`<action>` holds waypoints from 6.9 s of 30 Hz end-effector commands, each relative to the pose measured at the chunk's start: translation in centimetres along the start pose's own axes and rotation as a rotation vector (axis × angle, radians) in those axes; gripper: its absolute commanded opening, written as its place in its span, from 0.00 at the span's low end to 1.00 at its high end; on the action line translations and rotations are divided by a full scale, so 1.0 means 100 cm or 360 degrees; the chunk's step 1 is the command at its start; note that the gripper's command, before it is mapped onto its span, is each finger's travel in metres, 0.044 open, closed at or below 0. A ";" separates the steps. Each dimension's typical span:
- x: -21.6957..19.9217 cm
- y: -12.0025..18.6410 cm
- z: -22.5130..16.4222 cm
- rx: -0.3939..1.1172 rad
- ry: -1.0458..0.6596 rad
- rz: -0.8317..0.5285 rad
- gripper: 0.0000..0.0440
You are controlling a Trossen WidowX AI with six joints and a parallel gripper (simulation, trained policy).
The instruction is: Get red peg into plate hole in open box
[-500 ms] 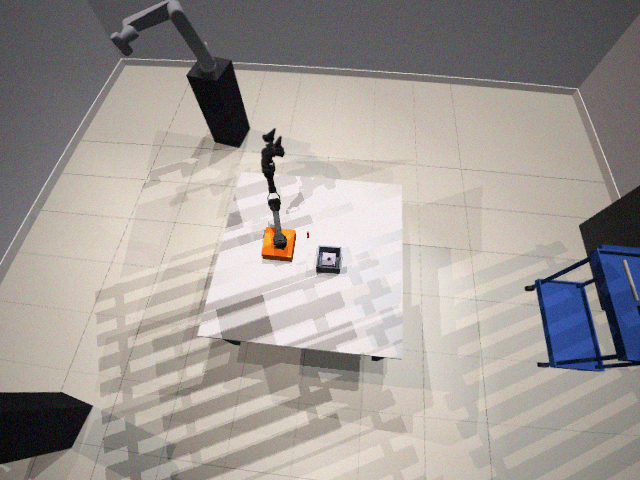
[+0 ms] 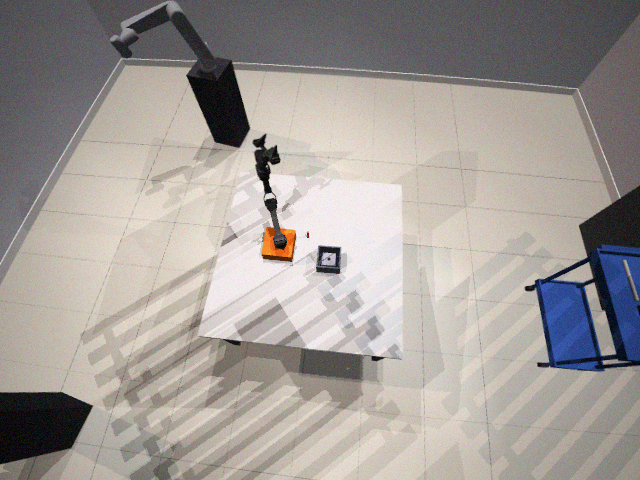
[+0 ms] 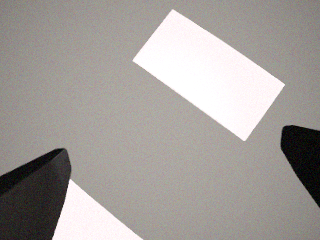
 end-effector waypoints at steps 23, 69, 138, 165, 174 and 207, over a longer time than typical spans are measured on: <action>0.172 0.004 -0.091 0.0568 -0.1128 0.0673 1.00; 0.422 0.121 -0.044 0.1896 -0.2810 0.1983 1.00; 0.351 0.339 0.240 0.4268 -0.0591 0.3215 1.00; 0.333 0.422 0.301 0.4399 -0.0726 0.3258 0.71; 0.333 0.424 0.304 0.4408 -0.0600 0.3364 0.18; 0.363 0.331 0.268 0.3850 -0.1286 0.3630 0.01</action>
Point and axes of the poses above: the point midway between the two fingers, 35 mm back from their tips, its own y axis back along the fingers, its own x axis across the jaws, z = x × y, the point moved 7 cm from there along y, back along the fingers, and after that the axes turned 8 degrees about y, right-handed, at the moved point
